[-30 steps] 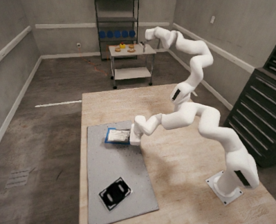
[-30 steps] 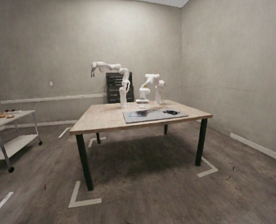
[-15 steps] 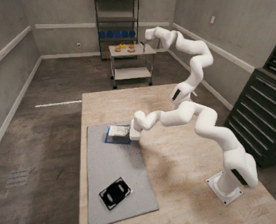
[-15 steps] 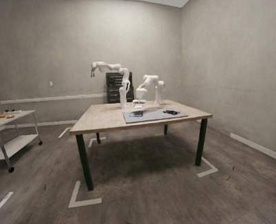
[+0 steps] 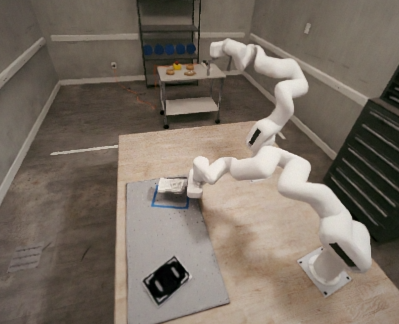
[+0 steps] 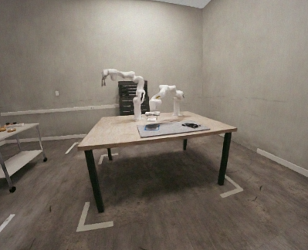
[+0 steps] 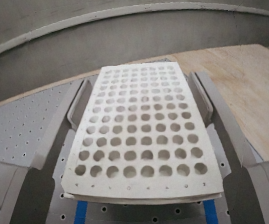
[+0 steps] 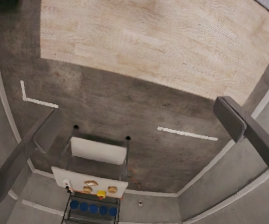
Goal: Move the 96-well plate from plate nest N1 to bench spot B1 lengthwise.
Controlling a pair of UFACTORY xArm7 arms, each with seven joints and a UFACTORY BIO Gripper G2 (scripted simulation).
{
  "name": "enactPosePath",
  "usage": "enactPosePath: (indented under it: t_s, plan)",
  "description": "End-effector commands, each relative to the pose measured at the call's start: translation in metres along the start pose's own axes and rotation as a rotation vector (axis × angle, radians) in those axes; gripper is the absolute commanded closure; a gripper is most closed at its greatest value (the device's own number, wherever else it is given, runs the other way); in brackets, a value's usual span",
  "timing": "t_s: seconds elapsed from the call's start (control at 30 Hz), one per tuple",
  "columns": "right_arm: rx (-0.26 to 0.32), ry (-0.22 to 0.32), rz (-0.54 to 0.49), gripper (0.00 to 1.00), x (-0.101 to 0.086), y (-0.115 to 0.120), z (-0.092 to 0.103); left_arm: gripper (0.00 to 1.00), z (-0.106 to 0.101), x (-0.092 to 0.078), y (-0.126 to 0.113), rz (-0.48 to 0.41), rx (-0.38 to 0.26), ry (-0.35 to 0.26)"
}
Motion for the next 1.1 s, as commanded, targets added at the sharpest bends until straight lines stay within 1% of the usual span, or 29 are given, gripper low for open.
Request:
enactPosePath:
  t_s: [0.0, 0.97, 1.07]
  plan:
    - [0.0, 0.004, 0.001, 0.0, -0.0018, -0.0001, 0.0003, 1.0, 0.0031, 0.0013, -0.0018, -0.001, -0.003, -0.005]
    - [0.0, 0.004, 0.001, 0.0, -0.0018, -0.0001, 0.0003, 1.0, 0.0032, 0.001, -0.0009, -0.001, -0.003, -0.005]
    - [0.0, 0.004, 0.001, 0.0, -0.0018, -0.0001, 0.0003, 1.0, -0.0017, 0.0009, -0.0001, -0.001, -0.003, -0.005]
Point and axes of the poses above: on each arm, the point midway between the two finger pads, its own x axis out along the fingers, its own y axis across the jaws, z = x × y, the point moved 7 cm from there along -x, back along the fingers, and after that the axes turned 8 degrees about -x, right-handed, at the moved point
